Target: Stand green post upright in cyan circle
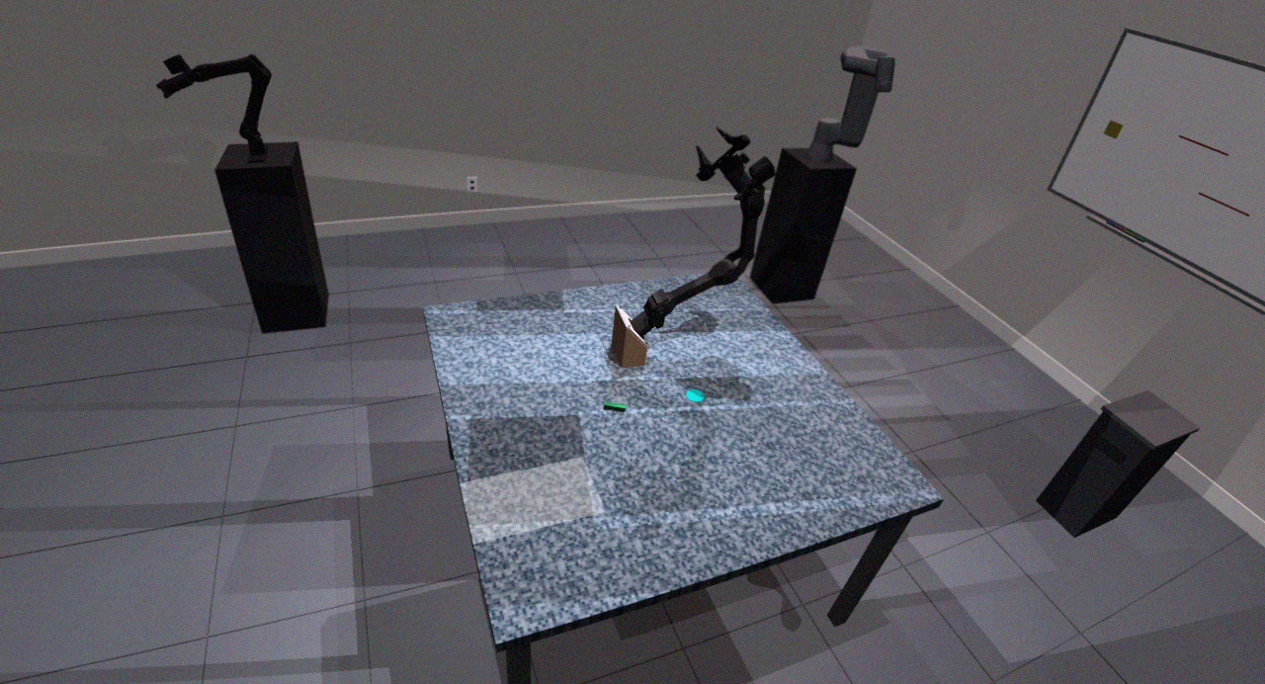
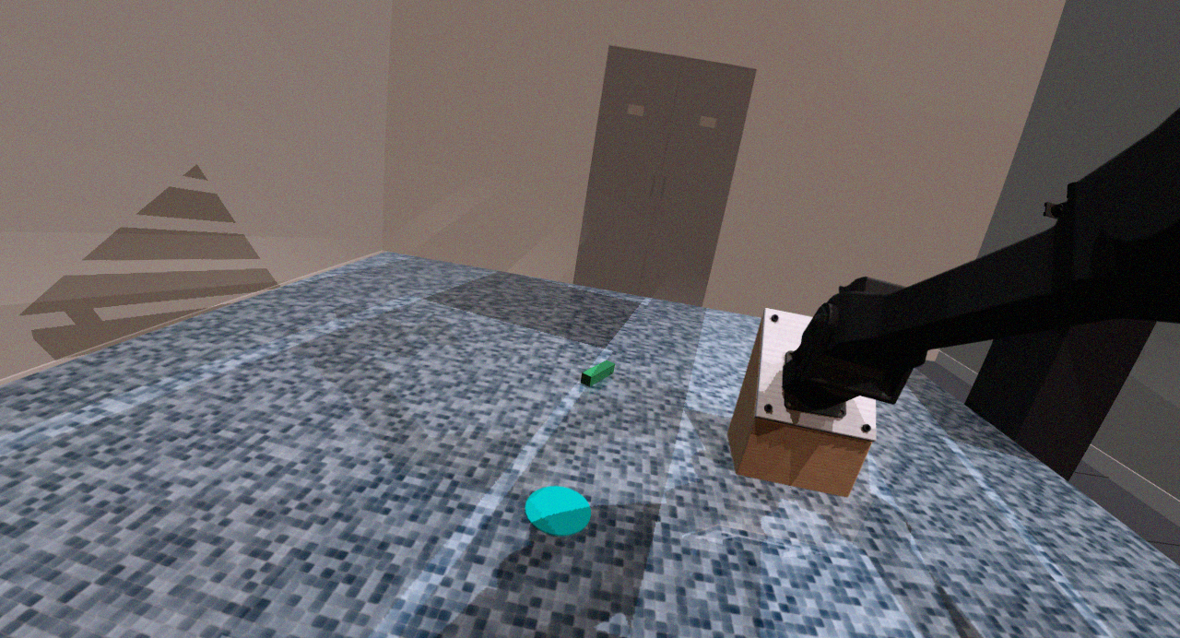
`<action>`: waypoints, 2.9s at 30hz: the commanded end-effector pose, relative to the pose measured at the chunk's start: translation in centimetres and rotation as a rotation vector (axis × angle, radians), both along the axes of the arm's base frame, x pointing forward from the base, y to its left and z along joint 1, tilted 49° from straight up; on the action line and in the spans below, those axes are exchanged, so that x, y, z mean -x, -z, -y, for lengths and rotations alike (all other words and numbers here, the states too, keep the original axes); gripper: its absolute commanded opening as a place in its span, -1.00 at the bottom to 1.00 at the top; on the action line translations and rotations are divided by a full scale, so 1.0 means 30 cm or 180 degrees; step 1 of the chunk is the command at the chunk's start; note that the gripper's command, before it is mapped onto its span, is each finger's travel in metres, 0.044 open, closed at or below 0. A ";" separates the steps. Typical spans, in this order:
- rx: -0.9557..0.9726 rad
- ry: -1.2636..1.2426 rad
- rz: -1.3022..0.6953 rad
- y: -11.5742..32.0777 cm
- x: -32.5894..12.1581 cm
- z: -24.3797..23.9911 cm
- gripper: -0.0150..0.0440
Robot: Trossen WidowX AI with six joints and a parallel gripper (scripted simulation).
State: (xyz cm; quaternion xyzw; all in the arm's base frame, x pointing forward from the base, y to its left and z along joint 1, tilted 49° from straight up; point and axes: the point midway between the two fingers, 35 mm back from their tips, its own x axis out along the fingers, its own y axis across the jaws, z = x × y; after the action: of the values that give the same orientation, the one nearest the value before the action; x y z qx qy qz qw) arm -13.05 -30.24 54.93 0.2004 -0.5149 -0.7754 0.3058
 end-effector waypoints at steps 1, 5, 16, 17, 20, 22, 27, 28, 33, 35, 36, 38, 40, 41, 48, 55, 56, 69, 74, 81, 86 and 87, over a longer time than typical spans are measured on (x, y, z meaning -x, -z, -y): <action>-0.0012 -0.0007 -0.0003 0.002 -0.001 0.003 0.78; -0.0297 -0.0170 -0.0086 0.057 -0.033 0.062 0.42; -0.1339 -0.0844 -0.0459 0.281 -0.180 0.247 0.30; -0.1392 -0.0879 -0.0491 0.291 -0.187 0.255 0.30; -0.1648 -0.1054 -0.0652 0.339 -0.222 0.291 0.30; -0.1837 -0.1191 -0.0779 0.377 -0.249 0.316 0.30; -0.2290 -0.1549 -0.1106 0.474 -0.320 0.371 0.30; -0.2377 -0.1623 -0.1173 0.493 -0.334 0.381 0.30; -0.2790 -0.2005 -0.1520 0.592 -0.409 0.422 0.30; -0.2945 -0.2163 -0.1662 0.633 -0.439 0.435 0.30; -0.3020 -0.2243 -0.1734 0.653 -0.454 0.441 0.30; -0.3166 -0.2406 -0.1880 0.693 -0.485 0.451 0.30; -0.3306 -0.2572 -0.2028 0.734 -0.515 0.459 0.30; -0.3374 -0.2655 -0.2102 0.754 -0.531 0.462 0.30; -0.3798 -0.3263 -0.2637 0.895 -0.638 0.472 0.30; -0.4131 -0.3906 -0.3190 1.034 -0.742 0.460 0.30; -0.4170 -0.4001 -0.3270 1.054 -0.756 0.456 0.30; -0.4467 -0.5290 -0.4322 1.298 -0.933 0.373 0.30; -0.4461 -0.5812 -0.4724 1.385 -0.993 0.324 0.30; -0.4323 -0.6563 -0.5271 1.500 -1.068 0.243 0.30; -0.4121 -0.7109 -0.5641 1.576 -1.114 0.177 0.30; -0.4069 -0.7219 -0.5712 1.590 -1.123 0.163 0.30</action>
State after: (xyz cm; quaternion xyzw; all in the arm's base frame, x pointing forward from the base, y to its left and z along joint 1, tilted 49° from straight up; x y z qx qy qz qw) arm 19.84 -36.84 9.08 0.0634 0.6241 -0.1578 0.7626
